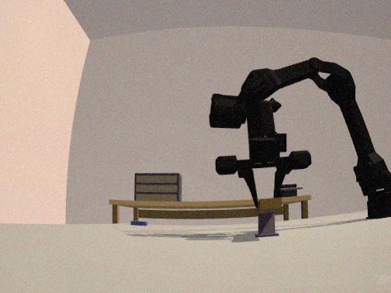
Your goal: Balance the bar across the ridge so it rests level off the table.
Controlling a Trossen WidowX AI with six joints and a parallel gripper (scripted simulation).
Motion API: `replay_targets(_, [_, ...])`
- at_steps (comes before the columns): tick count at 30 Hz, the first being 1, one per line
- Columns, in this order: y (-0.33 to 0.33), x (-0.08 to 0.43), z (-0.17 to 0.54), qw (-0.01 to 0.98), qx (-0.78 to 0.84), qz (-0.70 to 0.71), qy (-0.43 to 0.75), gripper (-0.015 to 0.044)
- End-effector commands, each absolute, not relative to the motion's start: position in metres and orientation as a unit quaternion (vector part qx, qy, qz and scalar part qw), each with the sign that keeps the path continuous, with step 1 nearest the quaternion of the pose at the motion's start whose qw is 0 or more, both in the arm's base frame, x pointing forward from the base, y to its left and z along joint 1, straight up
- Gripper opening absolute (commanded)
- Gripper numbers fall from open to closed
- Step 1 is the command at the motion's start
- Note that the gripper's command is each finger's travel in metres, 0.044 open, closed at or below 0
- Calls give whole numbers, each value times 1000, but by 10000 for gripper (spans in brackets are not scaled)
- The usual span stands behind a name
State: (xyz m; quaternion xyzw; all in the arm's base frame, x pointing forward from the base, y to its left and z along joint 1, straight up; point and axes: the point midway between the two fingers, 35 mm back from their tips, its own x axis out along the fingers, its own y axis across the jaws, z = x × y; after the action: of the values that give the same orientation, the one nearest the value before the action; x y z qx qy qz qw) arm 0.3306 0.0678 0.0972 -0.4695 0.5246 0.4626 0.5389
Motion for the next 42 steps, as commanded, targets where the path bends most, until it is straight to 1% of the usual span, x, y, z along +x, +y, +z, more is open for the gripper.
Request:
replay_targets(1, [68,331,97,539,-470,463,525,79])
replay_targets(4, [68,331,97,539,-470,463,525,158])
replay_targets(5, [68,331,97,539,-470,463,525,167])
replay_targets(42, [68,331,97,539,-470,463,525,172])
